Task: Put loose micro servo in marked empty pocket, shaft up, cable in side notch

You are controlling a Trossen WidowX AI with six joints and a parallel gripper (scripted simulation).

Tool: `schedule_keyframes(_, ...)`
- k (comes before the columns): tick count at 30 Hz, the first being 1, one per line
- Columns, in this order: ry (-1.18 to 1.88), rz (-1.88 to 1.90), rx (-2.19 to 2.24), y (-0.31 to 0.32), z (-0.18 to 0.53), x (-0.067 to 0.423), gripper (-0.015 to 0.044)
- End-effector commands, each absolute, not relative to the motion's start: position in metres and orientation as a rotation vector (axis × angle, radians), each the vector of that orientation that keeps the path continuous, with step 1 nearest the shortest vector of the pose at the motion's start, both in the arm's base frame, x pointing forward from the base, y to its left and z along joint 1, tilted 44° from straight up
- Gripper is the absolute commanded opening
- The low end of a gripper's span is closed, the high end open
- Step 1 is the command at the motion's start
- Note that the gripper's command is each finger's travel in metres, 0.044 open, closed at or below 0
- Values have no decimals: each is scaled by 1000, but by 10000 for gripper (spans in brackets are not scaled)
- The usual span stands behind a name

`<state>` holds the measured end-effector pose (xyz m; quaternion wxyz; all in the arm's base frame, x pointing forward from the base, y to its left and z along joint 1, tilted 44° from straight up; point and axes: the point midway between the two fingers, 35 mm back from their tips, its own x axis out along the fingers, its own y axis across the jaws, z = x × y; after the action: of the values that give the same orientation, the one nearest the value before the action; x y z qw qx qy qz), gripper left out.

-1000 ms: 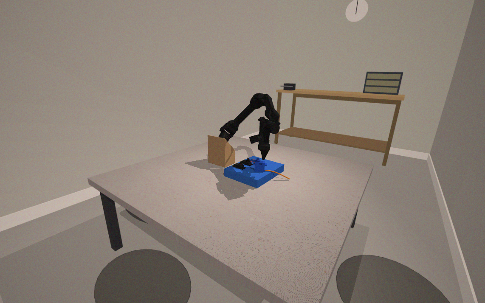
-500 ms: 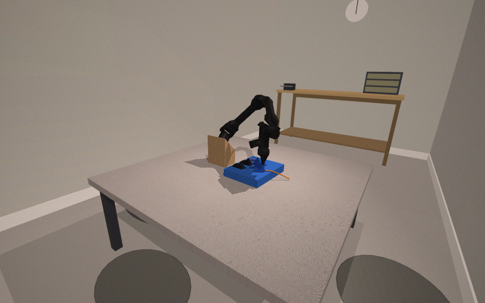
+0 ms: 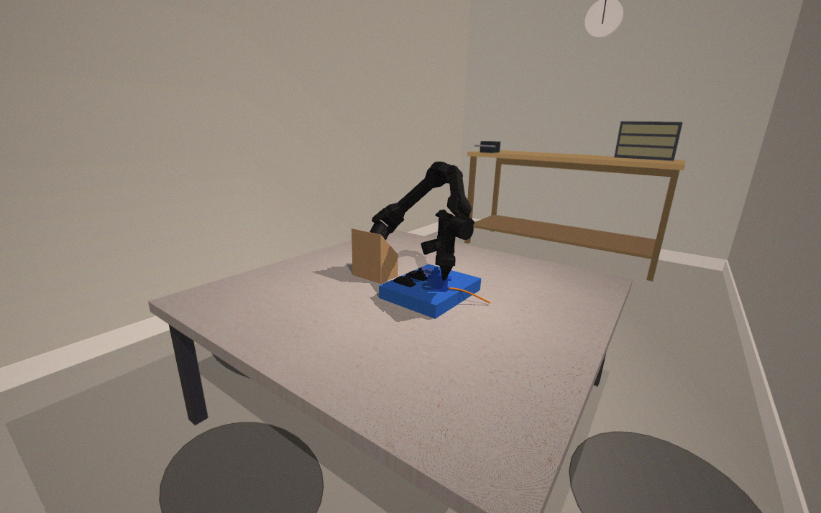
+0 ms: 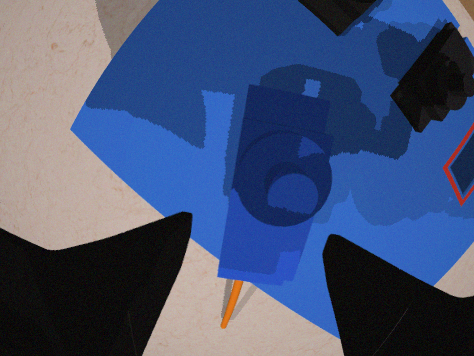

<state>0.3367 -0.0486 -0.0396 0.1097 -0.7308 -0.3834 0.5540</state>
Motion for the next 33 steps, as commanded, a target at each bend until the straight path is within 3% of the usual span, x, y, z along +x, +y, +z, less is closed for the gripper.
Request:
schedule_keyframes(1, -1124, 1623, -2145, -48, -40, 337, 177)
schedule_keyframes(3, -1124, 1623, -2145, -48, -40, 337, 125)
schedule_keyframes(9, -1124, 1623, -2145, -48, -40, 337, 85)
schedule_keyframes(13, -1123, 1624, -2145, -56, -32, 336, 0)
schedule_keyframes(33, -1123, 1626, -2143, -63, -17, 305, 0)
